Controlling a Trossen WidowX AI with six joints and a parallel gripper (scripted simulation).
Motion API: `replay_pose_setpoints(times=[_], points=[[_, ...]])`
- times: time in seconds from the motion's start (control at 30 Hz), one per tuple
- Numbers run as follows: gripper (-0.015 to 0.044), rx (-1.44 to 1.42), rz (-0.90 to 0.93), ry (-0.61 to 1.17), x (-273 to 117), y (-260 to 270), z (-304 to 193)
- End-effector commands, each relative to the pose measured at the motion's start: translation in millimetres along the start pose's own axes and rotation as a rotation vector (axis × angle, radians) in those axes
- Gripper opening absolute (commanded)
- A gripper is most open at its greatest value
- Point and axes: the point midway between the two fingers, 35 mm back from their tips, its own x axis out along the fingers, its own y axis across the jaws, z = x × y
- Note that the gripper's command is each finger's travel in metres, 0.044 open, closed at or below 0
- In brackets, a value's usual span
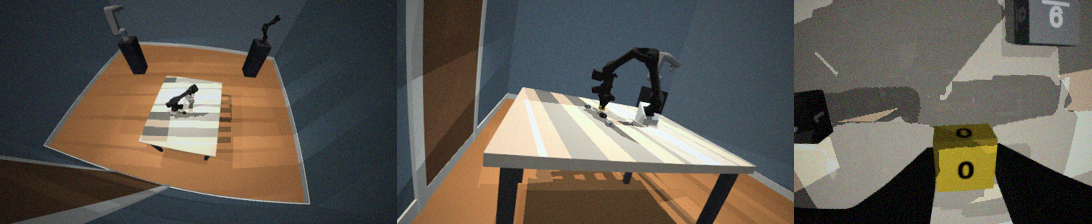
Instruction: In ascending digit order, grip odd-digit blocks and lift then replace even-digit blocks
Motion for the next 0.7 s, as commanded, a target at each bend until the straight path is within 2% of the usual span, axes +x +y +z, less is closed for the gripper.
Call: replay_pose_setpoints(times=[0.0, 0.53, 0.67], points=[[0.012, -0.003, -0.001, 0.003, 5.2, -0.1, -0.4], [0.012, -0.003, -0.001, 0.003, 14.4, 0.0, -0.6], [0.0225, -0.003, -0.001, 0.003, 14.4, 0.0, -0.6]])
